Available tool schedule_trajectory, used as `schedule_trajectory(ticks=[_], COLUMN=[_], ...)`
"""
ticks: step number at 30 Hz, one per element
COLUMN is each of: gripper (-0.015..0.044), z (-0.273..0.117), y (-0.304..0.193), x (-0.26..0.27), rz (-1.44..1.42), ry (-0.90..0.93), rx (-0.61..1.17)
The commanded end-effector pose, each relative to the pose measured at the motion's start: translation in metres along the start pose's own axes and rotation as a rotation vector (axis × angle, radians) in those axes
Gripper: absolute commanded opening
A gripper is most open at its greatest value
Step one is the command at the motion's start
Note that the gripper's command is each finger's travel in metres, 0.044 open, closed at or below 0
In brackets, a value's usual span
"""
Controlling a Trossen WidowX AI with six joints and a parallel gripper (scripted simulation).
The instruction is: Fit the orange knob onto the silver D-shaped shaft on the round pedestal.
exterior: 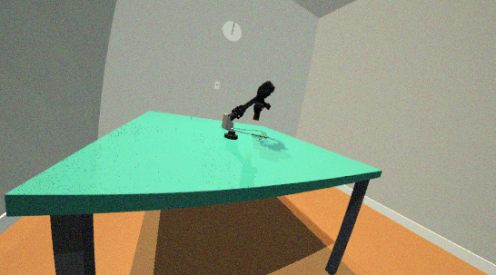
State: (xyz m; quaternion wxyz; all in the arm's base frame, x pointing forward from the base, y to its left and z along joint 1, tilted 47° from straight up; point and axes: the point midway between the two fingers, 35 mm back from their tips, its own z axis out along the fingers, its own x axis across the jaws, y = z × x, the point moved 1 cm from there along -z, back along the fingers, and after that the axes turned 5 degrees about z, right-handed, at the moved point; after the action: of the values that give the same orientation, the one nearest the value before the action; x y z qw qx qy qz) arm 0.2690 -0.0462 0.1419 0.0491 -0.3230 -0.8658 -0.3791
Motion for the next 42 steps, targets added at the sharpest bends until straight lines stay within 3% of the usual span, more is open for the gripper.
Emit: schedule_trajectory(ticks=[1,23,31,40,42], gripper=[0.0,0.0,0.0,0.0236,0.024], z=[0.016,0.125,0.129,0.128,0.128], y=[0.0,0.004,0.004,0.004,0.004], x=[-0.002,-0.009,-0.009,-0.009,-0.009], rz=[0.007,-0.001,-0.001,-0.007,-0.007], ry=[0.013,0.055,0.057,0.057,0.057], rx=[0.0,-0.007,-0.008,-0.004,-0.004])
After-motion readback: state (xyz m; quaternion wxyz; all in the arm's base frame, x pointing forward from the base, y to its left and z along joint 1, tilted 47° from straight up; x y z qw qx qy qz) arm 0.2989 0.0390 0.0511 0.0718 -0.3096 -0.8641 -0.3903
